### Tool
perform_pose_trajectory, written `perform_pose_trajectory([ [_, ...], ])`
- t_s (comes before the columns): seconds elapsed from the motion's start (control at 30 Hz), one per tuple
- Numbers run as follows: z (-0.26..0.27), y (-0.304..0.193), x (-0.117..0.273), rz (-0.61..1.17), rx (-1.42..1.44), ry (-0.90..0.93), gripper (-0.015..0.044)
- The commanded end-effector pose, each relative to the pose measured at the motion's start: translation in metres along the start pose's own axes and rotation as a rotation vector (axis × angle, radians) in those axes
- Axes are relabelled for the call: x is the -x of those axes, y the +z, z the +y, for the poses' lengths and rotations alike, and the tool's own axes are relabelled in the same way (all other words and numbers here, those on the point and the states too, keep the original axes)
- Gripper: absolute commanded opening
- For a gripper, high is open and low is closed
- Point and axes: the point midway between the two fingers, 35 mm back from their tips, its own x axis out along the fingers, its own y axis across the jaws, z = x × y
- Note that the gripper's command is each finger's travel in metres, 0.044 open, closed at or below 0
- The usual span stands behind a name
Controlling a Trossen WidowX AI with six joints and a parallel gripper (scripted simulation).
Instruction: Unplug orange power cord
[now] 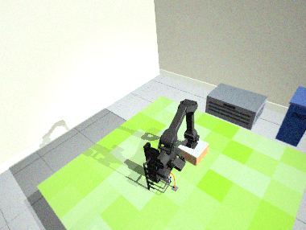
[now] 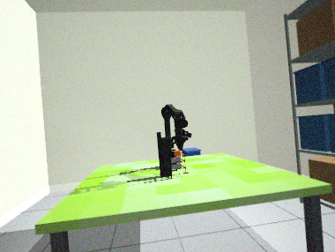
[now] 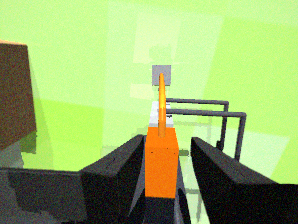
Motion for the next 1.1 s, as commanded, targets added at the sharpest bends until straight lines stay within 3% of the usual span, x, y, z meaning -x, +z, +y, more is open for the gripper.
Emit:
perform_pose_trajectory([
  [0.0,0.002,-0.007,-0.001,-0.005,0.000,0.008,0.0160],
  [0.93,0.003,-0.019,-0.013,-0.004,0.001,0.008,0.0160],
  [1.07,0.002,-0.019,-0.011,0.002,-0.003,0.002,0.0075],
])
